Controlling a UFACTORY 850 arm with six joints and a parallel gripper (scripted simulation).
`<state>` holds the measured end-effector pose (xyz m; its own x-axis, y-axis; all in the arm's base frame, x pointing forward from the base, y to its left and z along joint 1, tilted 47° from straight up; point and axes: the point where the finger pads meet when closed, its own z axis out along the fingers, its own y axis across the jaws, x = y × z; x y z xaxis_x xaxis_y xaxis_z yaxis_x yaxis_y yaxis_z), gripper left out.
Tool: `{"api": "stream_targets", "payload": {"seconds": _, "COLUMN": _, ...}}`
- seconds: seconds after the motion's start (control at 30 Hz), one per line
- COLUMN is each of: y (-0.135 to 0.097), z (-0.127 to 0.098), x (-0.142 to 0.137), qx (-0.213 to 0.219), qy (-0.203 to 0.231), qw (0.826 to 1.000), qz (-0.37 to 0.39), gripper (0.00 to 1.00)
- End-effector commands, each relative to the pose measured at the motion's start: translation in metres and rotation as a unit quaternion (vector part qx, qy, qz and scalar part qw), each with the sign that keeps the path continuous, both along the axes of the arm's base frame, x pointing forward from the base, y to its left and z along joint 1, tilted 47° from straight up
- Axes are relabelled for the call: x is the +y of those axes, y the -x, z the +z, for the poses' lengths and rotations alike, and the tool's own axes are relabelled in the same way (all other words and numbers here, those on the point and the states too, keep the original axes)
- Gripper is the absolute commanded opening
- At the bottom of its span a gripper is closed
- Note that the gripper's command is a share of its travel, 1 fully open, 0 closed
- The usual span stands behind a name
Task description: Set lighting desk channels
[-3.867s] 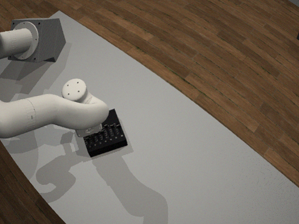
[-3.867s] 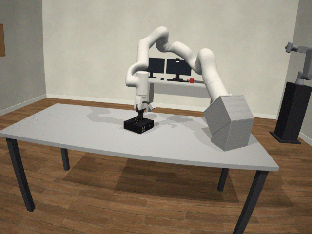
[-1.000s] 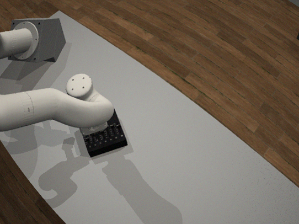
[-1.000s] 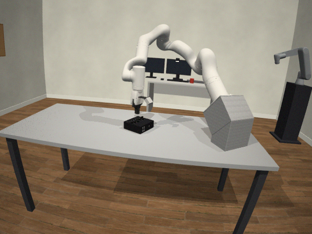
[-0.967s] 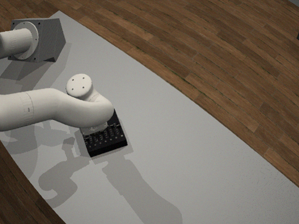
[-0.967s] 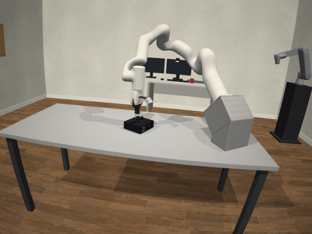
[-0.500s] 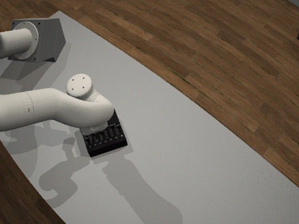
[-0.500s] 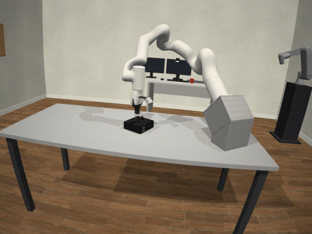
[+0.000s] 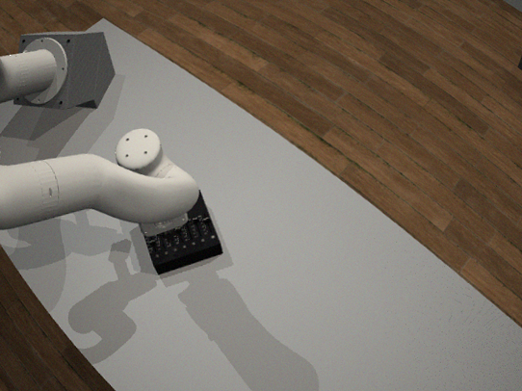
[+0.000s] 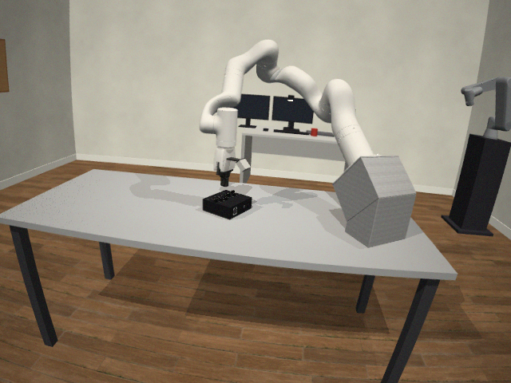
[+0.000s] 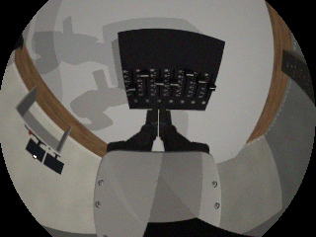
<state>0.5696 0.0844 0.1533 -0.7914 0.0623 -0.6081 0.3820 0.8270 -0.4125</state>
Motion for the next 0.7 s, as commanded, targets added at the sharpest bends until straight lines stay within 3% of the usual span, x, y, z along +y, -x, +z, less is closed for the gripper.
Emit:
{"api": "stream_targets", "payload": {"seconds": 0.0, "y": -0.0003, "z": 0.0005, "x": 0.0006, "qx": -0.001, "qy": 0.0, "qw": 1.0, "qz": 0.0, "gripper": 0.0}}
{"api": "stream_targets", "payload": {"seconds": 0.67, "y": -0.0034, "z": -0.0033, "x": -0.0025, "qx": 0.0, "qy": 0.0, "qw": 1.0, "qz": 0.0, "gripper": 0.0}}
